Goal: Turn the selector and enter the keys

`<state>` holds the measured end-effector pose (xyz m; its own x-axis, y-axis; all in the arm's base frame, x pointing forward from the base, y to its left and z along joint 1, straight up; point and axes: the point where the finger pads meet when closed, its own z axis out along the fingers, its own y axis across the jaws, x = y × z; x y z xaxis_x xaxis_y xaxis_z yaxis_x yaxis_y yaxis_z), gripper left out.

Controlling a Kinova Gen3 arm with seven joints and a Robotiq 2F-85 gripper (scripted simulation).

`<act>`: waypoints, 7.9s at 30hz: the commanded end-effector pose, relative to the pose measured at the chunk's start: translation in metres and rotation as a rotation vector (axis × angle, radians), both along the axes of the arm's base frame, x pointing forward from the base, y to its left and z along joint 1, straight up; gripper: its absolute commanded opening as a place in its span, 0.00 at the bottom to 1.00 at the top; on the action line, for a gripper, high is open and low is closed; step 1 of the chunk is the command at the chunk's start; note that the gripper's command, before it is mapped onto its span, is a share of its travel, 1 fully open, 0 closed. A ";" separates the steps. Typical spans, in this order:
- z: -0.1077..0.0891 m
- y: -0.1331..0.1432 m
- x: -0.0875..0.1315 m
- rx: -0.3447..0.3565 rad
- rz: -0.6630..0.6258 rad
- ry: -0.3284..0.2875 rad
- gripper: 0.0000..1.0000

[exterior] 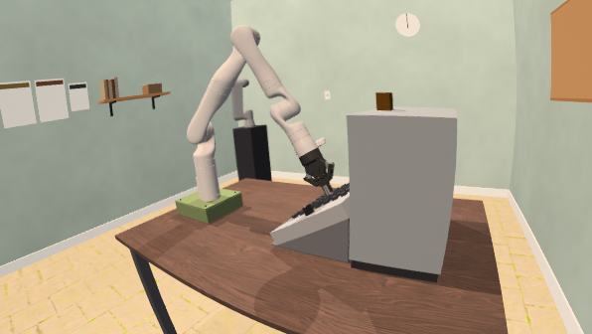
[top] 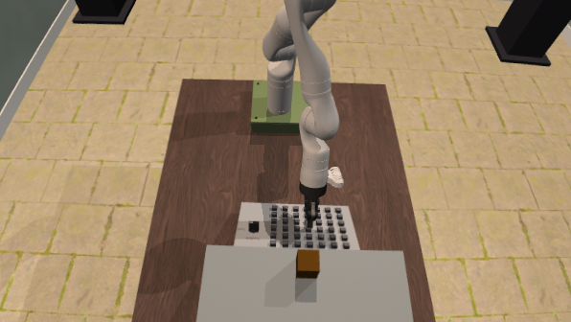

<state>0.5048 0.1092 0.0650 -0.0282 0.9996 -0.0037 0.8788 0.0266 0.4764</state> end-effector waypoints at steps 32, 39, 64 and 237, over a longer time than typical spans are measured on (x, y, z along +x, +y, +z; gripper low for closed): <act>-0.001 -0.003 0.004 -0.002 -0.012 -0.006 0.10; -0.001 -0.003 0.004 -0.002 -0.012 -0.006 0.10; -0.001 -0.003 0.004 -0.002 -0.012 -0.006 0.10; 0.033 -0.070 0.064 0.001 -0.012 -0.005 0.10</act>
<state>0.5663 0.0433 0.0975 -0.0144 0.9999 0.0063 0.8793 0.0096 0.4762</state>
